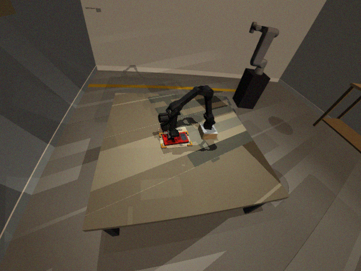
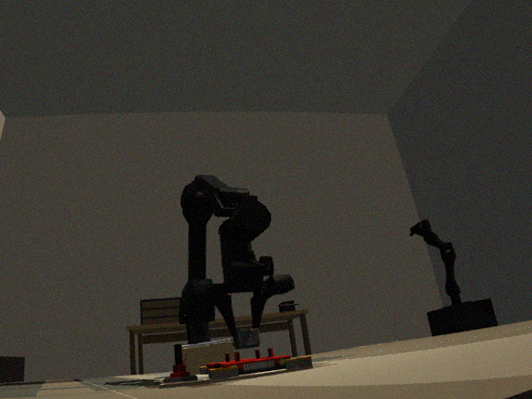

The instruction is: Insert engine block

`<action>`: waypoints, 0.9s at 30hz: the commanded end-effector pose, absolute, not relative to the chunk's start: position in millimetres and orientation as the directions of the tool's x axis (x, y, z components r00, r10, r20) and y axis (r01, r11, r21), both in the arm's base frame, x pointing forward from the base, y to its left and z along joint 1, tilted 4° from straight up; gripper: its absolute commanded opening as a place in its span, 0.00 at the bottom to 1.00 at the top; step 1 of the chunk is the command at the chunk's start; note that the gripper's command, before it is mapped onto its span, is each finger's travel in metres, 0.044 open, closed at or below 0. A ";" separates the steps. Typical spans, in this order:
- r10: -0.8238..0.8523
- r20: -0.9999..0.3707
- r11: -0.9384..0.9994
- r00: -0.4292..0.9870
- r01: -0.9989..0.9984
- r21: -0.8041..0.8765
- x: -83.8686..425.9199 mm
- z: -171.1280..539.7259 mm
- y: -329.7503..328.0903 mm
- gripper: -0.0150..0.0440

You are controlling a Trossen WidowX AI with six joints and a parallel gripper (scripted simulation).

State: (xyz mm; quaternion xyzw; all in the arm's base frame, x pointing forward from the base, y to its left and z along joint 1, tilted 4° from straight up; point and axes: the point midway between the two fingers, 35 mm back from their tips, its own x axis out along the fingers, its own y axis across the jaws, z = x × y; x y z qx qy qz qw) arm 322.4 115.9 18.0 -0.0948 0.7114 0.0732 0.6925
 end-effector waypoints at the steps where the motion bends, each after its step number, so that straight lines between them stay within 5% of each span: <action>1: -0.031 -0.999 0.979 -0.022 -0.203 -0.025 322.1 17.8 116.7 0.53; 27: -0.030 -0.999 0.970 -0.022 -0.244 -0.024 322.0 17.6 117.5 0.53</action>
